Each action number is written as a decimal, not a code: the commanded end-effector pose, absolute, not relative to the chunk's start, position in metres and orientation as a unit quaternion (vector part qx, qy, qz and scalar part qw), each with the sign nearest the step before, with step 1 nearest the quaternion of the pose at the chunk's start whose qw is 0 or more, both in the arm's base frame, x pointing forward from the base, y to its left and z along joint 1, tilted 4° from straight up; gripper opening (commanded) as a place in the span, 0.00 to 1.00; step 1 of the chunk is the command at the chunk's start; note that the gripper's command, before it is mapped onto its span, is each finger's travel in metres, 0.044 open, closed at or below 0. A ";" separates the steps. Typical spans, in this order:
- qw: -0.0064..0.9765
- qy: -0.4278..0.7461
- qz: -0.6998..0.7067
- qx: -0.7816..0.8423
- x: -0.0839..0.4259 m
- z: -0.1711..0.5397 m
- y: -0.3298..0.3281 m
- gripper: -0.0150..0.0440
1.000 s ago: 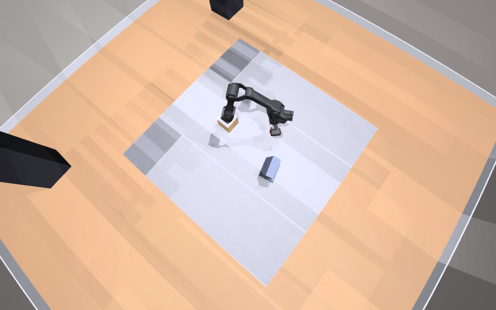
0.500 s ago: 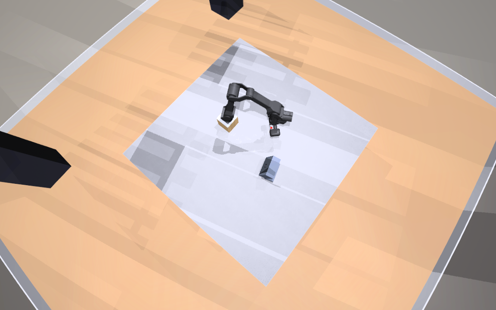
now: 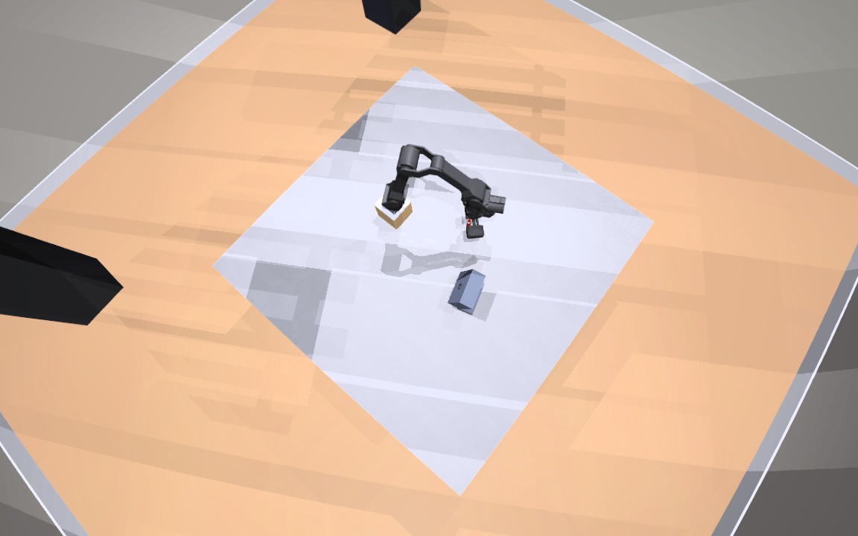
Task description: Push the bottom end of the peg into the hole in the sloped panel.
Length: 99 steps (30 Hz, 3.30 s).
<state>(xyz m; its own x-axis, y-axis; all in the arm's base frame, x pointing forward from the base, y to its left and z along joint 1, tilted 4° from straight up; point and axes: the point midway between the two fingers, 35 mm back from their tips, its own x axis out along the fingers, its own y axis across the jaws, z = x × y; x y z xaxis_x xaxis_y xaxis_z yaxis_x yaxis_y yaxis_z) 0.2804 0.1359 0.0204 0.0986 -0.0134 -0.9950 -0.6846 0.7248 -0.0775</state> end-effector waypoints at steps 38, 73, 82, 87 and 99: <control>0.684 0.629 0.243 -0.278 0.280 -0.007 0.134 0.33; 0.687 0.630 0.248 -0.265 0.275 0.070 0.129 0.25; 0.697 0.626 0.251 -0.244 0.280 0.066 0.122 0.25; 0.702 0.624 0.252 -0.232 0.283 0.064 0.118 0.25; 0.716 0.616 0.255 -0.205 0.290 0.060 0.108 0.25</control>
<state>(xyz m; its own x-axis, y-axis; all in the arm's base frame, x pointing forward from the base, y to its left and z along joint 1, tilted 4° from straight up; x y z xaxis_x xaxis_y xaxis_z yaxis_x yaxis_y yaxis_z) 0.2916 0.1118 0.0640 0.1178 0.1016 -0.9878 -0.6218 0.7831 0.0064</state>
